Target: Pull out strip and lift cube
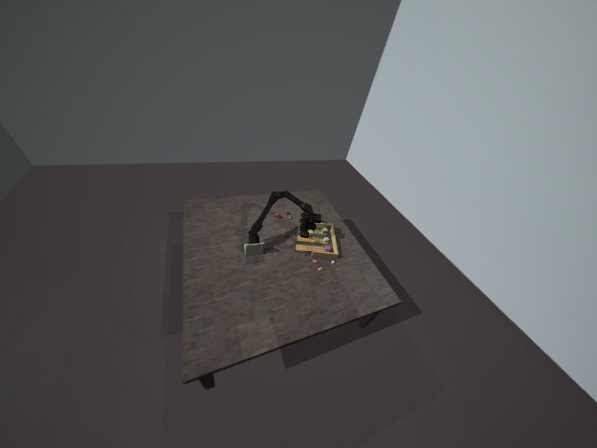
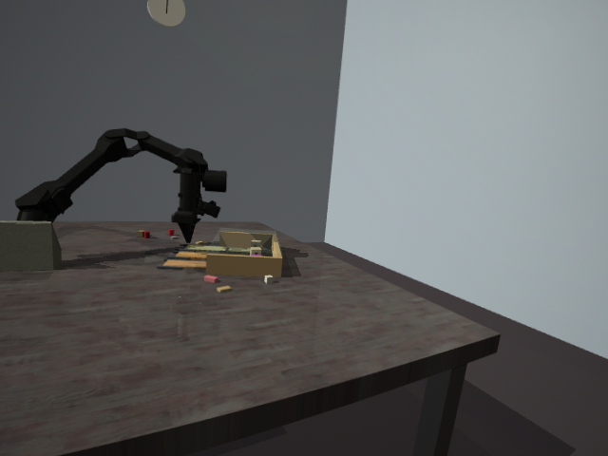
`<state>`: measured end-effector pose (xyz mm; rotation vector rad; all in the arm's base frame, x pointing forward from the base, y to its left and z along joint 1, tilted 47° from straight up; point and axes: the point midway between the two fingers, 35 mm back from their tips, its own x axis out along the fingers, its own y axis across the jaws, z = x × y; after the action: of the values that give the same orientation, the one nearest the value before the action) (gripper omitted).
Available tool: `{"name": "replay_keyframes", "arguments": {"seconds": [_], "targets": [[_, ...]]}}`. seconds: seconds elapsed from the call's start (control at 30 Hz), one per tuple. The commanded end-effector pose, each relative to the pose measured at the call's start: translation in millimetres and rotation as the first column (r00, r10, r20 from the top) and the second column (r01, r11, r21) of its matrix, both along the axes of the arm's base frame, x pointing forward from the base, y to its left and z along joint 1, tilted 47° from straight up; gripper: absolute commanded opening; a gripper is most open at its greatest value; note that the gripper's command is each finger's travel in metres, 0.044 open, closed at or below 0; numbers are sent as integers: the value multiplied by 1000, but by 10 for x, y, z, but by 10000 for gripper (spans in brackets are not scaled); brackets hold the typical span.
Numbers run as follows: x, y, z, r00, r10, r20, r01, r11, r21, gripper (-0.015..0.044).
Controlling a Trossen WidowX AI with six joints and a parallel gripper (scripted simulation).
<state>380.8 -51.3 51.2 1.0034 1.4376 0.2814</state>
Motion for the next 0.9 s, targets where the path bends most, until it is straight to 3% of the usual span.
{"name": "replay_keyframes", "arguments": {"seconds": [0.0, 0.87], "targets": [[4, 41, -33, 1000, -4, -1, 4, 1000, 5, 0], [26, 285, -236, 1000, -3, 0, 3, 1000, 8, 0]]}}
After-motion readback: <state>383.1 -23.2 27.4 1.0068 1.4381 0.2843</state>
